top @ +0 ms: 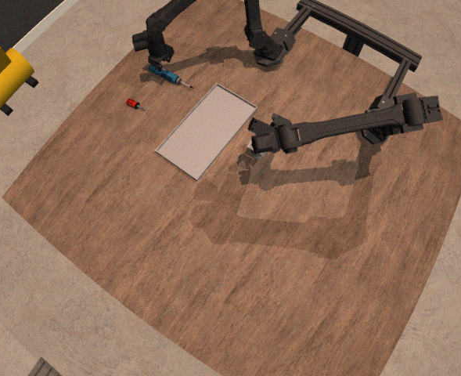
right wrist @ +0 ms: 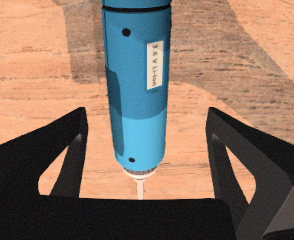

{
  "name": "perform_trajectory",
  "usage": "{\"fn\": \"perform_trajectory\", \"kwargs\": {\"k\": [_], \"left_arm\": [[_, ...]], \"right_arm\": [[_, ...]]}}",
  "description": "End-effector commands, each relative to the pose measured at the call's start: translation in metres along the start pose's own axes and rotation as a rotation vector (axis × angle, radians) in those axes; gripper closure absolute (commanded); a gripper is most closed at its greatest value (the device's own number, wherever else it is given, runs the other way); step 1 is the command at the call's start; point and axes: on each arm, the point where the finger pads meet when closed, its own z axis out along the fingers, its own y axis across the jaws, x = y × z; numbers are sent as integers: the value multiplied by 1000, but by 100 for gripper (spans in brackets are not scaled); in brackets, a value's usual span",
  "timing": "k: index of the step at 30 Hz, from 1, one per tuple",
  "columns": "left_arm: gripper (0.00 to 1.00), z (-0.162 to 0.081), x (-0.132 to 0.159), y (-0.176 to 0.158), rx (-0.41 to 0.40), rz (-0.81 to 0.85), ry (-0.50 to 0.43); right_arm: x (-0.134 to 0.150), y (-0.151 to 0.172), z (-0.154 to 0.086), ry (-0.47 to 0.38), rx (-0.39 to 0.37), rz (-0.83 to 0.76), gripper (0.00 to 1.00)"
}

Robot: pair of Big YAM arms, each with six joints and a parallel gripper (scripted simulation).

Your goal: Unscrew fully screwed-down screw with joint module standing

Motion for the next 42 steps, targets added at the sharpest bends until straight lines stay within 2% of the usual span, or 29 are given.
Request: {"fn": "perform_trajectory", "kwargs": {"k": [1, 3, 5, 8, 10, 14, 20, 22, 25, 27, 32, 37, 39, 42], "left_arm": [[14, -17, -22, -5, -39, -63, -9], [14, -11, -22, -5, -50, -97, 17], [14, -16, -14, 10, -52, -128, 9], [14, -14, -11, 9, -48, -130, 15], [14, -18, -23, -7, -75, -124, 18], [14, -23, -24, -10, -118, -182, 33], [14, -15, -22, -11, -169, -276, 85], [14, -20, -15, 3, -169, -308, 79], [14, -19, -14, 3, -168, -308, 82], [14, -20, -22, -14, -194, -304, 86], [14, -29, -25, -17, -255, -374, 88], [14, -22, -24, -17, -306, -449, 122], [14, -27, -17, -3, -306, -481, 118], [14, -26, -16, -3, -305, -481, 119]], "right_arm": [[-19, 23, -32, -55, -58, 6, 35], [-19, 23, -32, -55, -58, 6, 35], [-19, 23, -32, -55, -58, 6, 35], [-19, 23, -32, -55, -58, 6, 35], [-19, 23, -32, -55, -58, 6, 35], [-19, 23, -32, -55, -58, 6, 35], [-19, 23, -32, -55, -58, 6, 35], [-19, 23, -32, -55, -58, 6, 35], [-19, 23, -32, -55, -58, 6, 35], [-19, 23, -32, -55, -58, 6, 35], [-19, 23, -32, -55, -58, 6, 35], [-19, 23, -32, -55, -58, 6, 35], [-19, 23, -32, -55, -58, 6, 35], [-19, 23, -32, -55, -58, 6, 35]]}}
